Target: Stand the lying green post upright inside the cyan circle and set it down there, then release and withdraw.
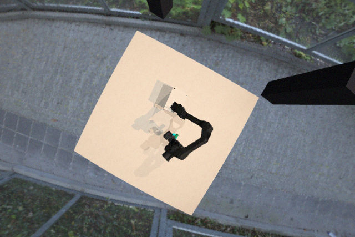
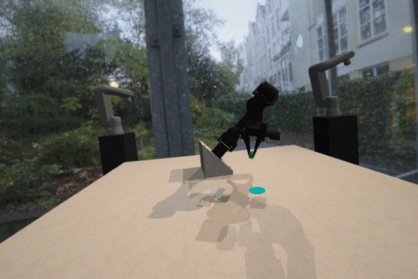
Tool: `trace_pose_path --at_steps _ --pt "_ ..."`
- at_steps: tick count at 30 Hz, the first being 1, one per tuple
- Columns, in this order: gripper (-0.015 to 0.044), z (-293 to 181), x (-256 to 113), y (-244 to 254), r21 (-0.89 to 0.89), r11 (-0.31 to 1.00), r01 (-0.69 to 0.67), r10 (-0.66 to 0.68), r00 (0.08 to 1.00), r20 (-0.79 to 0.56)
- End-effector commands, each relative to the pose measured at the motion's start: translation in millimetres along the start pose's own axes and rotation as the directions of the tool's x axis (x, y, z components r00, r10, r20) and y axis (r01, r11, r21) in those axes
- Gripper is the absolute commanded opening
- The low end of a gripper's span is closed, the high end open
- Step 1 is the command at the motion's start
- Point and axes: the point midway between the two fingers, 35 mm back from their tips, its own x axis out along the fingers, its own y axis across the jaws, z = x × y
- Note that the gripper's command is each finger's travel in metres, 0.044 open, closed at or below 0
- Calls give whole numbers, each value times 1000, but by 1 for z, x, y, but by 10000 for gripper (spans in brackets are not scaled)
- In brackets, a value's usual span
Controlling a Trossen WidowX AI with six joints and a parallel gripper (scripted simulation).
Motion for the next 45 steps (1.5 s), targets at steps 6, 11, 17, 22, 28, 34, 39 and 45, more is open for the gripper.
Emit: trace_pose_path --at_steps 6,11,17,22,28,34,39,45 --pt "23 -4 4 -3 -6 998 57 -57 998 28" --pt "23 -5 6 -4 -10 996 86 -86 995 43" --pt "23 -7 9 -6 -13 993 120 -119 991 62" --pt "23 -8 11 -7 -15 989 147 -145 986 79" --pt "23 -9 14 -9 -17 984 178 -175 979 102" --pt "23 -10 16 -10 -17 978 207 -204 971 126" --pt "23 -10 17 -11 -17 973 231 -226 963 147" --pt "23 -11 19 -12 -15 966 257 -251 952 174"
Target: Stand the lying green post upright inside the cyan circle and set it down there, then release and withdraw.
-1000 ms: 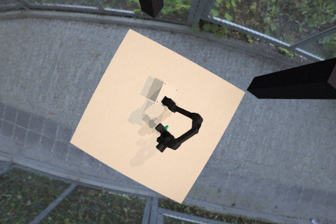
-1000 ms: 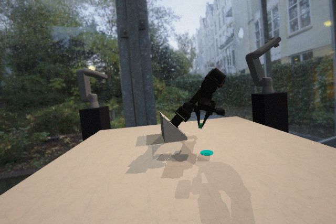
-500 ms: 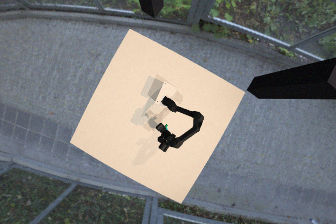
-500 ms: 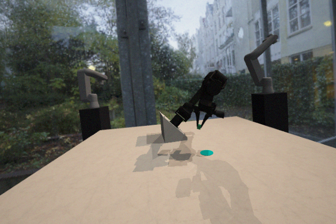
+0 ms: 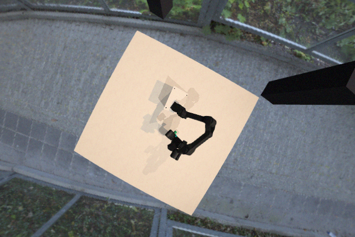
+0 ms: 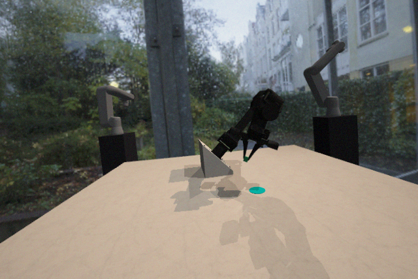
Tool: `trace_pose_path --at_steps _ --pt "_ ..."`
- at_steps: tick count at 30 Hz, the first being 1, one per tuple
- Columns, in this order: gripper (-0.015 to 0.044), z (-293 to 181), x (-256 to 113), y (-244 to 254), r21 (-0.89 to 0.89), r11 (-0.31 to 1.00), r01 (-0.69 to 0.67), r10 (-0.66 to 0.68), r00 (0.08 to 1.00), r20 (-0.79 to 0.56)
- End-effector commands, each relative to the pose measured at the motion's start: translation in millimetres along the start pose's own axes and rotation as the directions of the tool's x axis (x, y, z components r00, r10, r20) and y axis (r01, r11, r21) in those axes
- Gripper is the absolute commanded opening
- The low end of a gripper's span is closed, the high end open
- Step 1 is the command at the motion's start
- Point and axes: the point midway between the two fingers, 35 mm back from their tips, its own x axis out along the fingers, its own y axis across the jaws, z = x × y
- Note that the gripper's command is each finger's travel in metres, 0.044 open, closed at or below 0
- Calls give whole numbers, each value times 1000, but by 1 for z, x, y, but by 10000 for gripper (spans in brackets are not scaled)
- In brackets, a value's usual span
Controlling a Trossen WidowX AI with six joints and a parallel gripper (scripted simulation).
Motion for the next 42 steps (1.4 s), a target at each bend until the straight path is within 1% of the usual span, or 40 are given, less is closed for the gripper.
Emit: trace_pose_path --at_steps 1,42 --pt "23 -1 0 -1 1 1000 21 -21 999 24" --pt "23 -2 7 -5 17 987 157 -157 958 240"
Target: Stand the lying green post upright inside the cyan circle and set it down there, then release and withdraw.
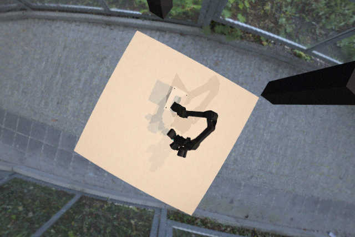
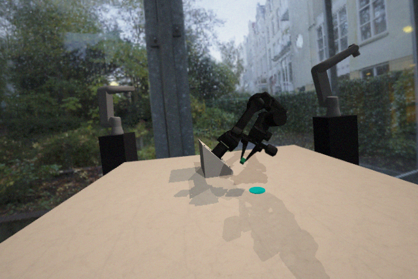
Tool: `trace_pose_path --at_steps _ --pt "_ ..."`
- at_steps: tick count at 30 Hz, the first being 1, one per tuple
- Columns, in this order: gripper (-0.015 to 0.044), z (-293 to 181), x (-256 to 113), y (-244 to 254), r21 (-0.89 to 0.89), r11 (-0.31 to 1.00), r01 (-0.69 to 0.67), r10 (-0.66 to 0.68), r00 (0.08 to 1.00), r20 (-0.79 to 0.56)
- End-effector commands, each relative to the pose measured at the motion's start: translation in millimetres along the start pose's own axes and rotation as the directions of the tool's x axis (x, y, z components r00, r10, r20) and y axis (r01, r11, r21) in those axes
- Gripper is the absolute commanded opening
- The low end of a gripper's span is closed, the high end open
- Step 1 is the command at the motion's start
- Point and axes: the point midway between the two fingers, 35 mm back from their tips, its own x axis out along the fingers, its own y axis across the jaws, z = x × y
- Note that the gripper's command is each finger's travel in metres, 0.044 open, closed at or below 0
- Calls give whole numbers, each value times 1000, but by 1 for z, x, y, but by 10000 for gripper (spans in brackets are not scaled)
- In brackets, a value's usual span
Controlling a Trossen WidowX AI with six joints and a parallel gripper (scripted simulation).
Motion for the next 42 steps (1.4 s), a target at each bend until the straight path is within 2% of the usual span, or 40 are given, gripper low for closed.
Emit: trace_pose_path --at_steps 1,42 --pt "23 0 -1 -1 5 1000 12 -13 999 30" --pt "23 3 -2 0 55 997 56 -70 957 283"
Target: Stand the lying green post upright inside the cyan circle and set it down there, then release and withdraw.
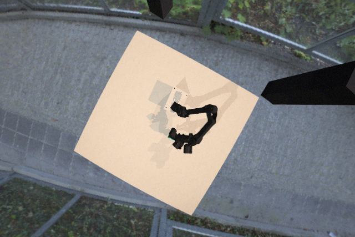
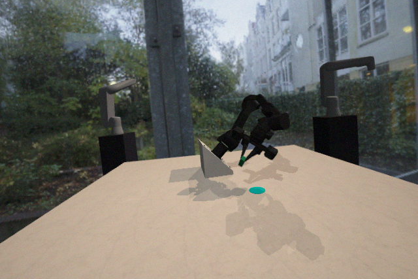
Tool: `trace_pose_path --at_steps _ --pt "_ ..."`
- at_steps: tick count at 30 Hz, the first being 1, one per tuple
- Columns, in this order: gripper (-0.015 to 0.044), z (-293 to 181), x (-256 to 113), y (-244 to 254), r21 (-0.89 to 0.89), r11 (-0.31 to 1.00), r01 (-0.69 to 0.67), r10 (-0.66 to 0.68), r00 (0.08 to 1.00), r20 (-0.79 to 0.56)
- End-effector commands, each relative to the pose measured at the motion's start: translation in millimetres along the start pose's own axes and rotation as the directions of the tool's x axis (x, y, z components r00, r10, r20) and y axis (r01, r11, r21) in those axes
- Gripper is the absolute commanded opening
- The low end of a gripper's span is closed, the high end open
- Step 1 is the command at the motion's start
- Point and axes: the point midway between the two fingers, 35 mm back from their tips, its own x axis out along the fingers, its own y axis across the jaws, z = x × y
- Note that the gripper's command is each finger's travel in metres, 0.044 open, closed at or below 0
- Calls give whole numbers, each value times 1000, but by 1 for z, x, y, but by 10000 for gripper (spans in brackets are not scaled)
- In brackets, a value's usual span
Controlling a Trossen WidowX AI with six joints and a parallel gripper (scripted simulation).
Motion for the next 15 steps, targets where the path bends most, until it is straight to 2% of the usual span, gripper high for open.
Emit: trace_pose_path --at_steps 1,15 --pt "23 1 -1 -1 11 1000 3 -4 999 33" --pt "23 3 -3 0 39 999 -1 -4 992 124"
